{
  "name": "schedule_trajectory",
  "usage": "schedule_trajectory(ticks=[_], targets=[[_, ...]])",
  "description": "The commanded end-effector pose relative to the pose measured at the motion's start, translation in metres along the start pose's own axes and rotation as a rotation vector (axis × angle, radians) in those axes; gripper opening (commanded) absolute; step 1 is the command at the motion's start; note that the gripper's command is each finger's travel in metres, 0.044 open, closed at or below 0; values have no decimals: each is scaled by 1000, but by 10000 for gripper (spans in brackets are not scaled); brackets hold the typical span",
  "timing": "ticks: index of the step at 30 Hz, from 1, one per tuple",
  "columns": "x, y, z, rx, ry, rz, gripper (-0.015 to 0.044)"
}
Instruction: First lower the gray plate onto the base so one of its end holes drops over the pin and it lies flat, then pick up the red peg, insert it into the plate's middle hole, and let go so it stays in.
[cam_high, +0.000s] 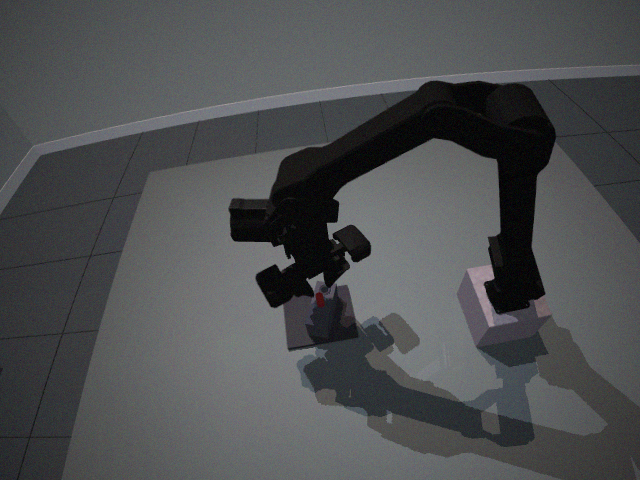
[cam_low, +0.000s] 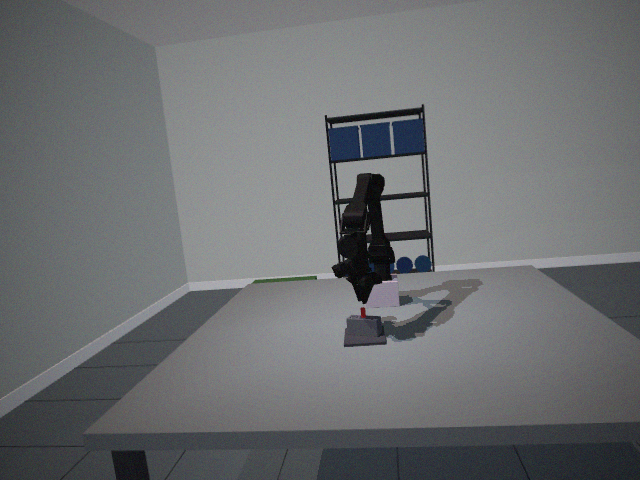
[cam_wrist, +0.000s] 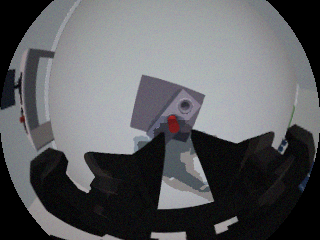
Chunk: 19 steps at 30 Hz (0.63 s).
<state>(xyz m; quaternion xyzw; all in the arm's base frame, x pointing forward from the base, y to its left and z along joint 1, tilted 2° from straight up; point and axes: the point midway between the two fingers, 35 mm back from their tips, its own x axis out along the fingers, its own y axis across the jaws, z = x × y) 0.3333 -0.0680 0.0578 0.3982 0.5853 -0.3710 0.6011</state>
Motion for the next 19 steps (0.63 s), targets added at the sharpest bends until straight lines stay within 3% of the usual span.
schedule_trajectory(ticks=[1,19], targets=[[-4,0,0,-3,-1,4,150],[-12,-2,0,-3,-1,3,150]])
